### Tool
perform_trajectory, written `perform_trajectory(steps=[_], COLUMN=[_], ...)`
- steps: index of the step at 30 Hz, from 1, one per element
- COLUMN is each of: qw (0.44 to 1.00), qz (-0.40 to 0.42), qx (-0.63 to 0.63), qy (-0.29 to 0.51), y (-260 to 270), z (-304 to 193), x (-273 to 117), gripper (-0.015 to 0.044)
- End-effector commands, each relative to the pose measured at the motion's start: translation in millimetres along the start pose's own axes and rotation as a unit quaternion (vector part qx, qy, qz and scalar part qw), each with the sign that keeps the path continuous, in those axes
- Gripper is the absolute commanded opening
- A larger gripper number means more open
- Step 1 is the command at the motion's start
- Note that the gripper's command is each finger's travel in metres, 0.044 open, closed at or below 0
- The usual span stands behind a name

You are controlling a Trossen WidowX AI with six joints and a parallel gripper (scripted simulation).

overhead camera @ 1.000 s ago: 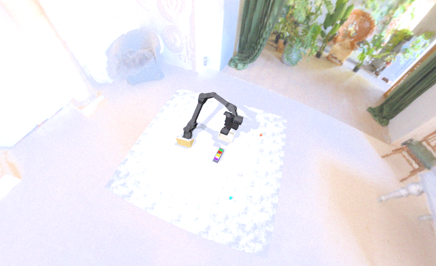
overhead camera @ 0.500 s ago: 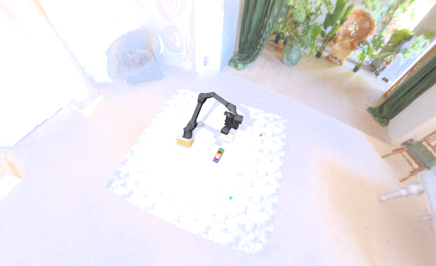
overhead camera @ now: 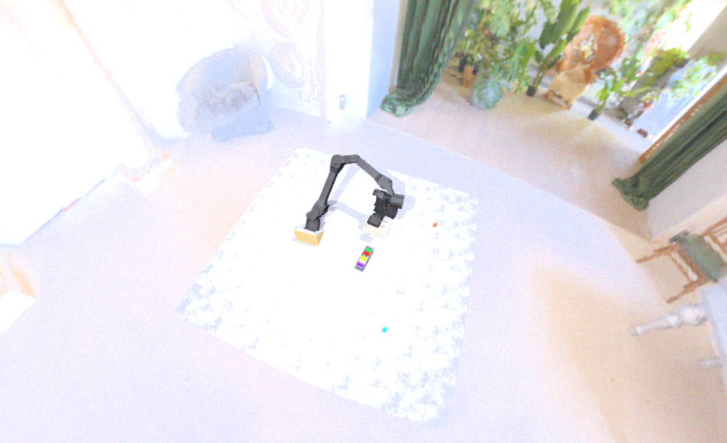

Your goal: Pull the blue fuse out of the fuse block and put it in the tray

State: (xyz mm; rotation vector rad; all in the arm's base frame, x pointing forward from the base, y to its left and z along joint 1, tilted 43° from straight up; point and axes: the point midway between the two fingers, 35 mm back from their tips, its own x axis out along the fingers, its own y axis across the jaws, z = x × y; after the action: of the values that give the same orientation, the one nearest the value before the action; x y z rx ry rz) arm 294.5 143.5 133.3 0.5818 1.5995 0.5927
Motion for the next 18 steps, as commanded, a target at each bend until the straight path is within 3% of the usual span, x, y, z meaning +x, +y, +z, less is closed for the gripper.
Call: perform_trajectory(steps=[1,3,15,18], qw=[1.000,1.000,1.000,1.000], qz=[0.003,0.003,0.000,0.001], qx=[0.003,0.003,0.000,0.002], qy=[0.002,0.002,0.001,0.002], y=[0.0,0.0,0.1,-0.3], z=[-1.7,-1.7,-0.5,-0.3], x=[6.1,6.1,3.0,-15.3], gripper=[0.0000,0.0000,0.0315,0.0330])
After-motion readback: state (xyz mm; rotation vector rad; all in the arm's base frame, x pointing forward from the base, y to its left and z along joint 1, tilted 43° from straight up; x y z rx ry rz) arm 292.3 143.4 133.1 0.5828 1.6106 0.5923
